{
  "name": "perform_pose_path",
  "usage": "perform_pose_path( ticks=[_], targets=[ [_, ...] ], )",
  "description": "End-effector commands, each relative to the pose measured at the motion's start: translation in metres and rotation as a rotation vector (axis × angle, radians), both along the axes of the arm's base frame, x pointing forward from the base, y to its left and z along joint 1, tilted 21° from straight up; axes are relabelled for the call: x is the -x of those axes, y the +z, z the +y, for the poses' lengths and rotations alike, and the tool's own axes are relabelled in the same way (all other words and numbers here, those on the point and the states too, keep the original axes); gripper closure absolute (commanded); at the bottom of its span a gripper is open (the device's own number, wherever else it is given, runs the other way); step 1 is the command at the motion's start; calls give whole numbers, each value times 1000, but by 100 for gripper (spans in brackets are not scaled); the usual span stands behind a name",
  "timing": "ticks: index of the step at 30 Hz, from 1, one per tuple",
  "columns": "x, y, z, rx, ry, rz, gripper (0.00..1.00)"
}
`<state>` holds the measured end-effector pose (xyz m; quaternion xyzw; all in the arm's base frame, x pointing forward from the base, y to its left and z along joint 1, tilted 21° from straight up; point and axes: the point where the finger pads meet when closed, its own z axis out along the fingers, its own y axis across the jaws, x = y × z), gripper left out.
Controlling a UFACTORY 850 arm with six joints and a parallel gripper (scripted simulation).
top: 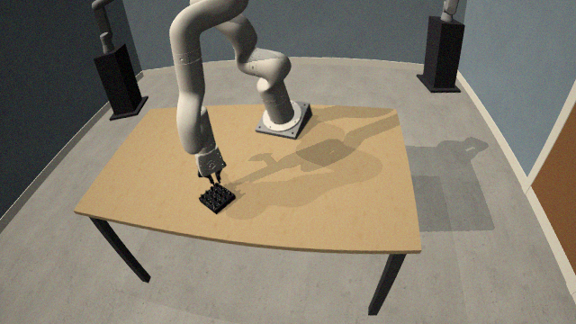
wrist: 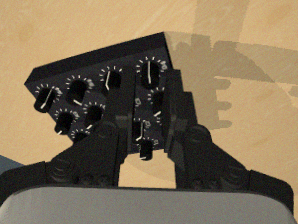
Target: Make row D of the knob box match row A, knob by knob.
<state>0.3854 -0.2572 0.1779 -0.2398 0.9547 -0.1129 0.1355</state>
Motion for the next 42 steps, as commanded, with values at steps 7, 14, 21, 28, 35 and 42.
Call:
perform_pose_path(
  ticks=[7,14,21,28,35,42],
  targets=[
    [0,0,0,1,0,-4,81],
    [-1,0,0,1,1,-4,81],
    [-2,-3,-1,1,0,-4,81],
    [-3,-8,-2,1,1,-4,81],
    [-4,-10,-2,1,1,-4,81],
    [-4,-11,-2,1,0,-4,81]
  ],
)
